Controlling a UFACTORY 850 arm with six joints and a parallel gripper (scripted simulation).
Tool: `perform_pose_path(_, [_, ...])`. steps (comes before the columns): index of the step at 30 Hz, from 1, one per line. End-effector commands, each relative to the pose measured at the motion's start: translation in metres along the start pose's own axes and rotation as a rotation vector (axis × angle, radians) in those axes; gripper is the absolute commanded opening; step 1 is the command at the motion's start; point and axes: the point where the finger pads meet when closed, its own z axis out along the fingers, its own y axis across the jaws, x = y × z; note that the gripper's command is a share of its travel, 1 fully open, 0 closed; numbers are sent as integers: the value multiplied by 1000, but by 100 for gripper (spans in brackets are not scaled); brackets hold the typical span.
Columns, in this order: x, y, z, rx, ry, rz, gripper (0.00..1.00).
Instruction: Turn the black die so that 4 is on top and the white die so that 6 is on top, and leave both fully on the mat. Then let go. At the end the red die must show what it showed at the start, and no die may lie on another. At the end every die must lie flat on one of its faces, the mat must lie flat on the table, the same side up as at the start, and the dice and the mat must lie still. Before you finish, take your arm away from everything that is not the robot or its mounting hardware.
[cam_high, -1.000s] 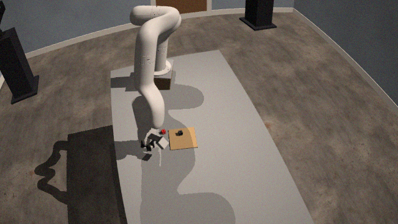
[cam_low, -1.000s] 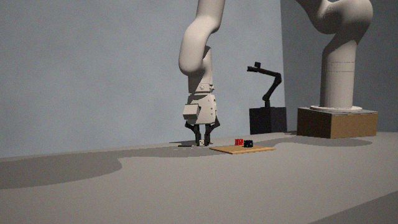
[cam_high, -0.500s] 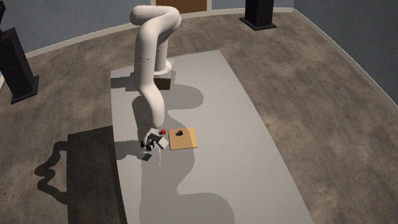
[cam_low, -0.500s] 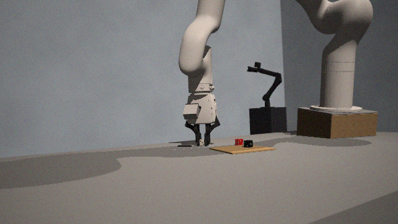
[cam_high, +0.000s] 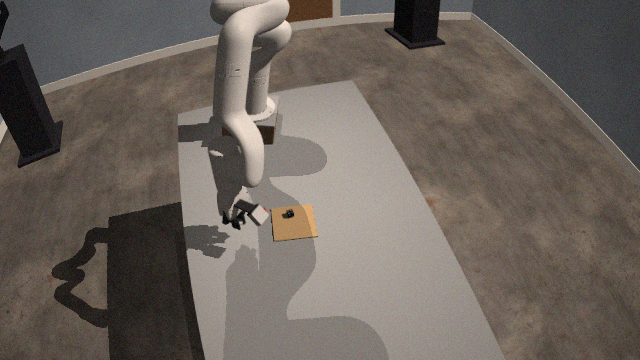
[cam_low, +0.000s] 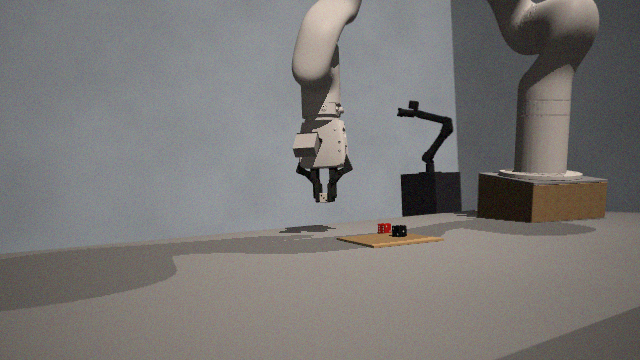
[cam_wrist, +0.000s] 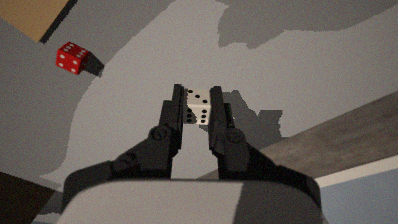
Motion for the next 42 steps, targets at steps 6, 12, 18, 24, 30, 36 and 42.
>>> perform_pose_path(6, [1, 1, -34, -2, -1, 0, 15])
perform_pose_path(12, [1, 1, -34, -2, -1, 0, 15])
perform_pose_path(18, [8, -5, -34, -2, -1, 33, 15])
perform_pose_path(24, [53, -42, -35, -3, -1, 240, 15])
perform_pose_path(30, [86, -76, -36, -3, 0, 412, 15])
perform_pose_path(36, [118, -115, -37, -2, 1, 592, 15])
perform_pose_path(42, [128, -128, -37, -1, 1, 651, 15])
